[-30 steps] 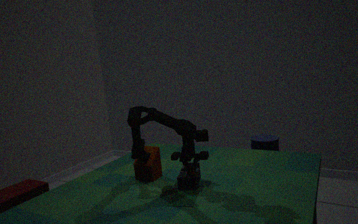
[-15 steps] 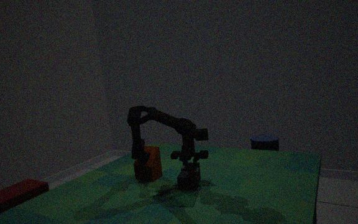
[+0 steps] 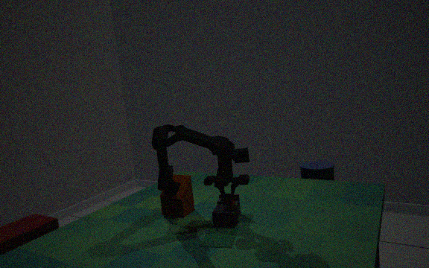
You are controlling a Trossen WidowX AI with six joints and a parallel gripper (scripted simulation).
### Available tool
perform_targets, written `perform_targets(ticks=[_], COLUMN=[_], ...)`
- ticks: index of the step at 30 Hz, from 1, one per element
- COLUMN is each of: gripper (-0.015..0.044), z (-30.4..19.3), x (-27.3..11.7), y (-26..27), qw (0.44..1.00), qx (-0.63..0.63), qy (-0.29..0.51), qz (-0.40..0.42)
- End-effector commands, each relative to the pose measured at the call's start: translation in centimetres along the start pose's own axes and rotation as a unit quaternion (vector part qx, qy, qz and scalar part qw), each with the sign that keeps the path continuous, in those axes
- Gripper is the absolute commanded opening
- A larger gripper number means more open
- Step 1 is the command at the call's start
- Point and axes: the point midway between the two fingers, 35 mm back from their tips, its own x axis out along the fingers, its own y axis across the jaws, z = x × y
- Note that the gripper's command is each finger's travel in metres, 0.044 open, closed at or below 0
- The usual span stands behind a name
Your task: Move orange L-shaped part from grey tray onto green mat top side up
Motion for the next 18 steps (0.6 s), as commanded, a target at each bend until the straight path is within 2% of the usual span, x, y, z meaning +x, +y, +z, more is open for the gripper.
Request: perform_targets(ticks=[1,18], gripper=[0.0000,0.0000], z=[-0.2,-0.1], x=[-0.9,-3.6], y=[0.0,0.0], qw=[1.000,1.000], qx=[0.000,0.000], qy=[0.004,0.004], qz=[0.002,0.002])
